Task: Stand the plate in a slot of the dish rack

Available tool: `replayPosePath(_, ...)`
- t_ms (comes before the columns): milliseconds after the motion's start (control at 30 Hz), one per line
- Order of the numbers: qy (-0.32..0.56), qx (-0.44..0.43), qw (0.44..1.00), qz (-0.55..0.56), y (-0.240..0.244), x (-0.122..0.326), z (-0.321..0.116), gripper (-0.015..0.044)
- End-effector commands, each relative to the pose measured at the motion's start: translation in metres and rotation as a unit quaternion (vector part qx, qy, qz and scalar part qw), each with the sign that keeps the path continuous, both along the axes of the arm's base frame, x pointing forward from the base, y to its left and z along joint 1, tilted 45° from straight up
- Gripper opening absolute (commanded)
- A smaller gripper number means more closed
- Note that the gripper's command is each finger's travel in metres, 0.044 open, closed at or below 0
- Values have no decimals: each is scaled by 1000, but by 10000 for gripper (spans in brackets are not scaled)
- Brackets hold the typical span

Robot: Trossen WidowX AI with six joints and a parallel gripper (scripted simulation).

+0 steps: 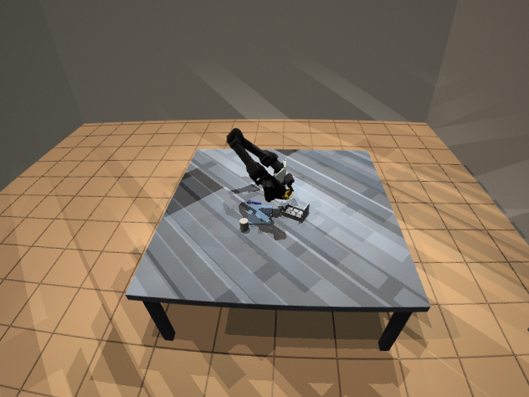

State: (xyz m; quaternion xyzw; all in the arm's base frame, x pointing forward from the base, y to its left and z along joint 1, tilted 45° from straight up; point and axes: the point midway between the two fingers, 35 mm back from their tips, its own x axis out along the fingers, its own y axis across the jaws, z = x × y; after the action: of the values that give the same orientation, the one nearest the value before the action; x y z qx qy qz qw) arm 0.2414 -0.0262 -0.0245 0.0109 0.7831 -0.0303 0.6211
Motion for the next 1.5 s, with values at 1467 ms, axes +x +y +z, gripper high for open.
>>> replayPosePath(1467,-368,174,812,418,-34,-4,-21,0)
